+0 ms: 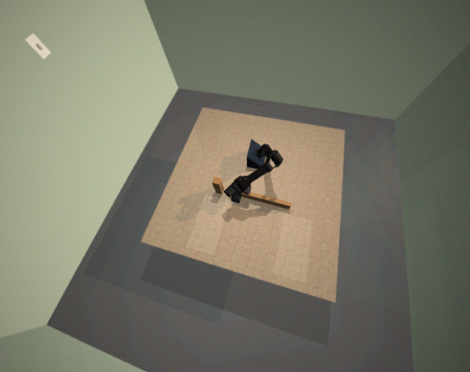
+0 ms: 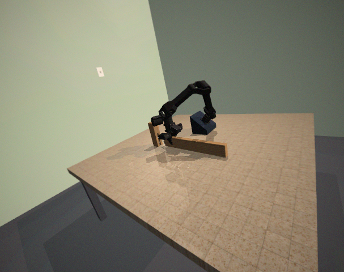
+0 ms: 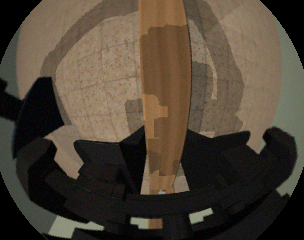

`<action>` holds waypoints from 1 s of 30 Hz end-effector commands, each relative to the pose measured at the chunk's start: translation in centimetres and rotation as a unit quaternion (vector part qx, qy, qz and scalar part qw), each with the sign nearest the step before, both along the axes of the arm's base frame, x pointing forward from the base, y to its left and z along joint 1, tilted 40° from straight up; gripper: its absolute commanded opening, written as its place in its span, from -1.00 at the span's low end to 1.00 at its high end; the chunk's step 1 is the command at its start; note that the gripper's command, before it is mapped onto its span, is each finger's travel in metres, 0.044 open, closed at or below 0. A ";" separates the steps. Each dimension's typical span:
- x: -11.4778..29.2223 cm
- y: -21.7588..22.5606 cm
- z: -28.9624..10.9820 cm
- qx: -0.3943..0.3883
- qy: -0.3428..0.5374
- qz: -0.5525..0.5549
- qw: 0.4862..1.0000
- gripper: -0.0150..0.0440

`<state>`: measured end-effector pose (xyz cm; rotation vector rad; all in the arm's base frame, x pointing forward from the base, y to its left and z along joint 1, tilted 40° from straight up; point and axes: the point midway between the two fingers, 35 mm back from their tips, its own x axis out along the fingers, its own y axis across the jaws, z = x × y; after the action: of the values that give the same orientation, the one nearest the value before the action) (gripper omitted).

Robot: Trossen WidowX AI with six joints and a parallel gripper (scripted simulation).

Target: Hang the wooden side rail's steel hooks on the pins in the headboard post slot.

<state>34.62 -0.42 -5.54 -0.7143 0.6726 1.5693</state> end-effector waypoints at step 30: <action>0.4 -0.8 0.7 0.001 -0.008 -0.004 1.000 -0.49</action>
<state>34.66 -0.72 -5.16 -0.7154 0.6717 1.5704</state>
